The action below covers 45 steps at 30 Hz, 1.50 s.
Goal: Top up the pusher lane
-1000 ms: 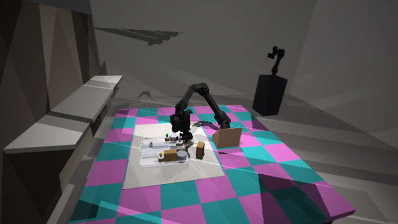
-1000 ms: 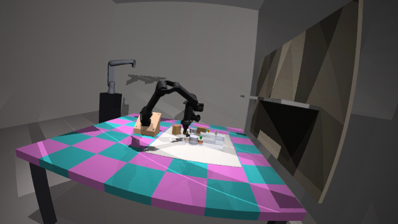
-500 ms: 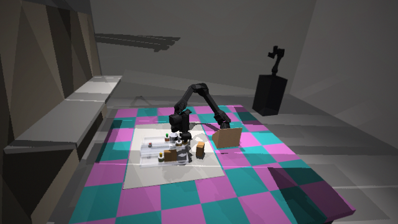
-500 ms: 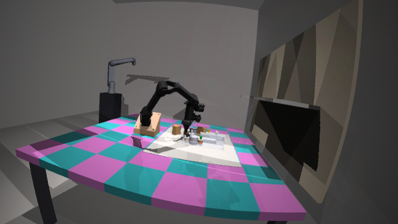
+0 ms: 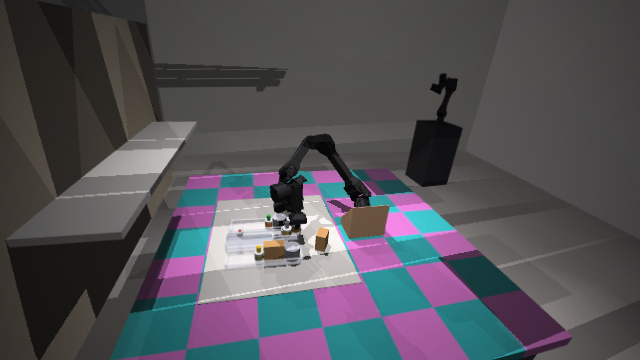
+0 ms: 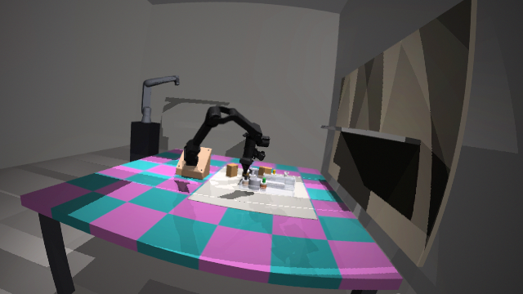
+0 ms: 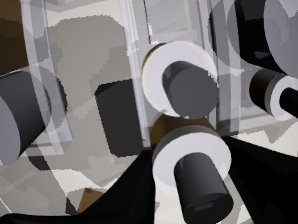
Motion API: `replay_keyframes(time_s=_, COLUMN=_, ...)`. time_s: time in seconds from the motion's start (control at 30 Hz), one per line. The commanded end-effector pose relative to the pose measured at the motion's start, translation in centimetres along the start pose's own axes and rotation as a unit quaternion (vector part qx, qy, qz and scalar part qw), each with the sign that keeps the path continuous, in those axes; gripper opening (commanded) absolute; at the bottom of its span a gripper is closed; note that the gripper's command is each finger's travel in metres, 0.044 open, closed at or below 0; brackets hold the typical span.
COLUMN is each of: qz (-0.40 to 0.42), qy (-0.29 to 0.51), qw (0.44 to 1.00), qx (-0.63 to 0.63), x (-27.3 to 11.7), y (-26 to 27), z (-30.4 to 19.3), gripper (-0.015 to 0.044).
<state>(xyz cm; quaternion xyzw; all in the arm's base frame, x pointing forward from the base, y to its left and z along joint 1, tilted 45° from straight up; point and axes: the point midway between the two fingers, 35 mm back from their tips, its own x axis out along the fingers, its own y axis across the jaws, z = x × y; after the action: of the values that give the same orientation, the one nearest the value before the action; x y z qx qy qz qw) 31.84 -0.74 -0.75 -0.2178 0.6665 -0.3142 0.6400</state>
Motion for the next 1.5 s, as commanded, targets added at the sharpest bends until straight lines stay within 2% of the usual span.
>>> replay_keyframes(time_s=0.0, qz=-0.002, qy=-0.015, qw=1.0, qx=0.008, x=-0.5, y=-0.2, z=1.2, gripper=0.0)
replay_keyframes(time_s=1.47, qz=-0.002, qy=-0.015, qw=1.0, qx=0.008, x=-0.8, y=-0.3, z=2.2, gripper=0.0)
